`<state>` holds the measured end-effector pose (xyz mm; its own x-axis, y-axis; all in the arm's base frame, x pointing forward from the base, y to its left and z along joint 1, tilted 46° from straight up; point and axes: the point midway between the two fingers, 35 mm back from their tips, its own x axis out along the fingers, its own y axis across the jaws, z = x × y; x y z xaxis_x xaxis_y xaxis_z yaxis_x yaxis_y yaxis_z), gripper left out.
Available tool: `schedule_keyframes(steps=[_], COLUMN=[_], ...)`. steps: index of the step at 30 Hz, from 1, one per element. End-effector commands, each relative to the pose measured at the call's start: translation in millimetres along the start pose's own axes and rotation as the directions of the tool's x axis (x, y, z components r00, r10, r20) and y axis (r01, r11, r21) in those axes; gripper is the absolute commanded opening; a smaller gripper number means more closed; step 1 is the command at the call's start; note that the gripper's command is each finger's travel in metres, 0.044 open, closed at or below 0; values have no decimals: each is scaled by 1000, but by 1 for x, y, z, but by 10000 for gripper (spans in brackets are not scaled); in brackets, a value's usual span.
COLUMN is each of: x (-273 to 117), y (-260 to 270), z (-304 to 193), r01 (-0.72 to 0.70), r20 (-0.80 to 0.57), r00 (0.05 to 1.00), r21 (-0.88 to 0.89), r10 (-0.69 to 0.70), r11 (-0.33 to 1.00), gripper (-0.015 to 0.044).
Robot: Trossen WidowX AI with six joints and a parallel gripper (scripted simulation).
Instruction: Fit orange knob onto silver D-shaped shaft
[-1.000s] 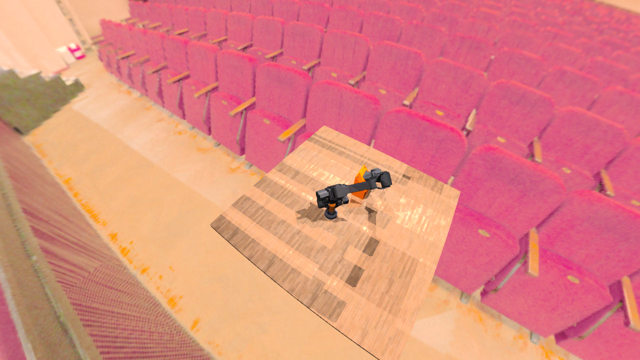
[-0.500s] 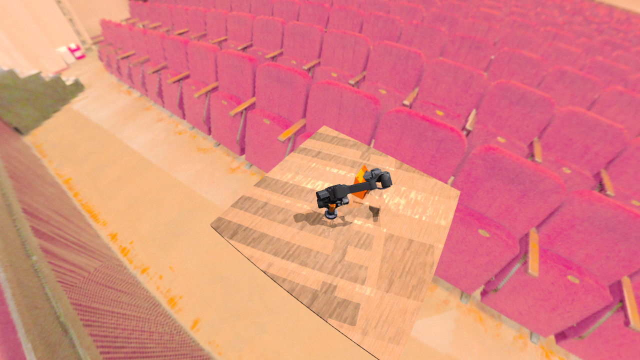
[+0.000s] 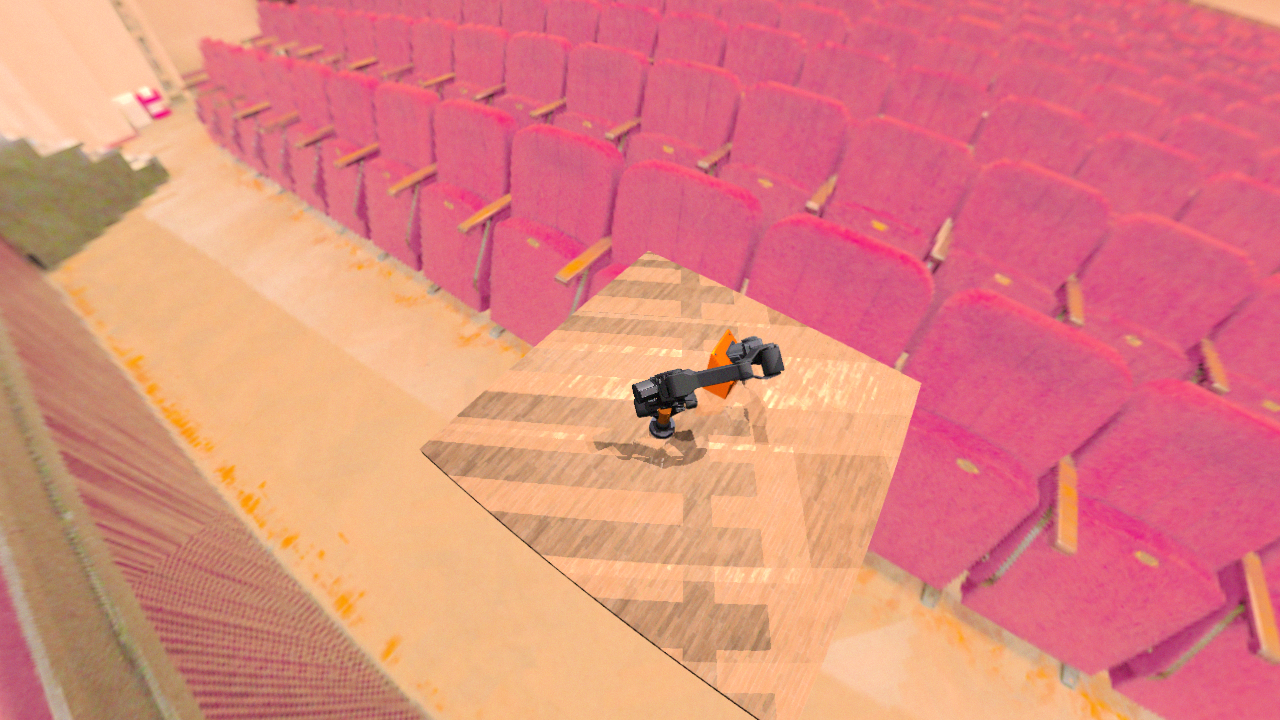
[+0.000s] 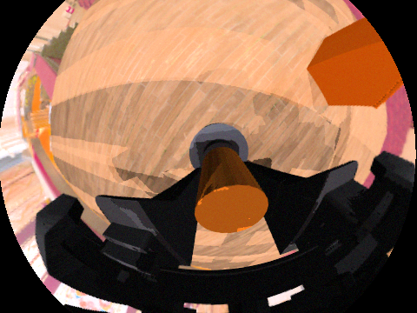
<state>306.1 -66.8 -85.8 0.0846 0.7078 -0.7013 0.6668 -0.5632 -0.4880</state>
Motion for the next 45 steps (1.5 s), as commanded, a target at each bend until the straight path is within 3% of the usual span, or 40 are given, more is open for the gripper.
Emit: schedule_keyframes(steps=[1, 18, 35, 42, 45], x=[3, 13, 13, 10, -34], y=[0, 0, 0, 0, 4], z=[0, 0, 0, 0, -1], r01=[-1, 2, 2, 1, -2], r20=[-4, 3, 3, 3, 6], r00=[1000, 1000, 1000, 1000, 1000], r21=[2, -4, -4, -4, -2], r10=[1, -2, -2, -1, 2], r11=[1000, 1000, 1000, 1000, 1000], gripper=[0, 0, 440, 440, 440])
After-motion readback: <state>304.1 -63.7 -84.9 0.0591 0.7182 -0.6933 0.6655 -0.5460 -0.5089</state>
